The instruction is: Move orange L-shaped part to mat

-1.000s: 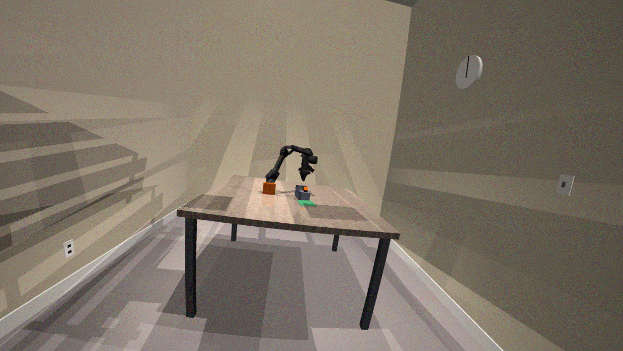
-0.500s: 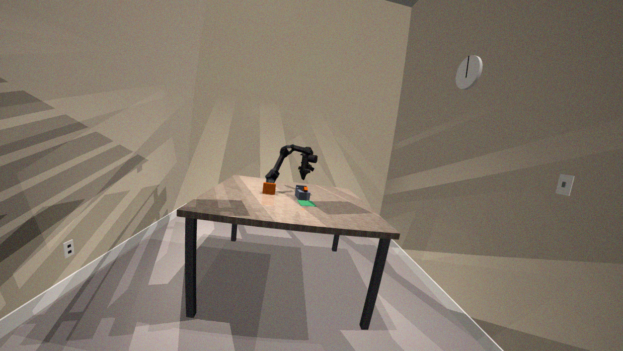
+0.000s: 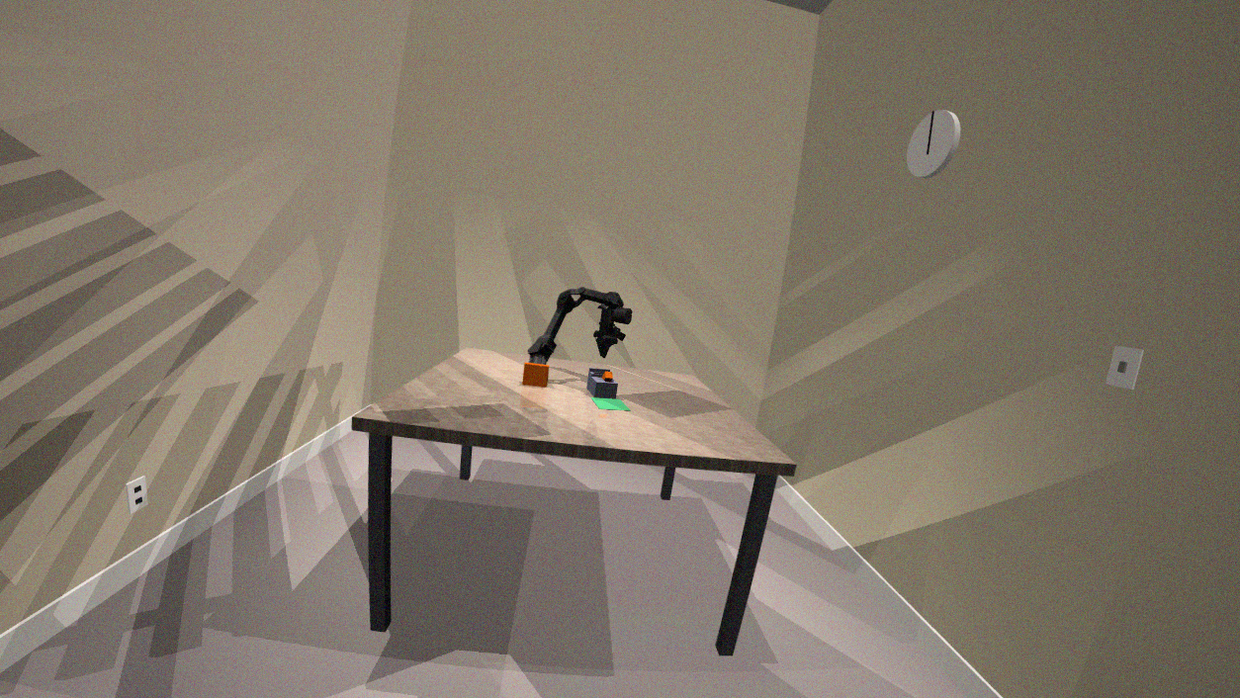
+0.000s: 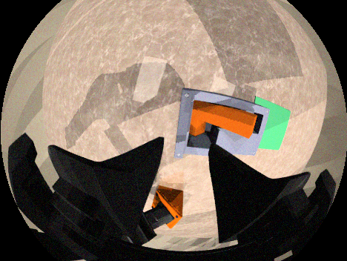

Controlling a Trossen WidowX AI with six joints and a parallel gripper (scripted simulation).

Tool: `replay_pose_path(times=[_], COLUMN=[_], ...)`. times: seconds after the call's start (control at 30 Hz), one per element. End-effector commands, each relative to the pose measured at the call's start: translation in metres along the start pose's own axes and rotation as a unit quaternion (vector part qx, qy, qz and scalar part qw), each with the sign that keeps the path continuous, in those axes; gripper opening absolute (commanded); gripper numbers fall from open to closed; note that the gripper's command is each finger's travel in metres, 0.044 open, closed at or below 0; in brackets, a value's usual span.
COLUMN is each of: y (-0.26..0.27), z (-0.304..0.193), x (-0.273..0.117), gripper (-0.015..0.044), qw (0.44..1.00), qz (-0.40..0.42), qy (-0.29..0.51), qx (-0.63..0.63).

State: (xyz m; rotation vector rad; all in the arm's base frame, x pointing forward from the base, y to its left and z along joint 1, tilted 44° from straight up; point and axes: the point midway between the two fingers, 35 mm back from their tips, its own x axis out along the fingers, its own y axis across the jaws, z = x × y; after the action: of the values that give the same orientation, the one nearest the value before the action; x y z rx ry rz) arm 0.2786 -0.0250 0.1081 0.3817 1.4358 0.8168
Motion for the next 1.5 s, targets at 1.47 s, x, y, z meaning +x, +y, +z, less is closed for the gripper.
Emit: replay_pose_path(times=[1.47], y=[-0.076], z=[0.01], x=[0.027], gripper=[0.028], qw=[0.71], qz=[-0.003], qy=[0.002], qx=[0.705])
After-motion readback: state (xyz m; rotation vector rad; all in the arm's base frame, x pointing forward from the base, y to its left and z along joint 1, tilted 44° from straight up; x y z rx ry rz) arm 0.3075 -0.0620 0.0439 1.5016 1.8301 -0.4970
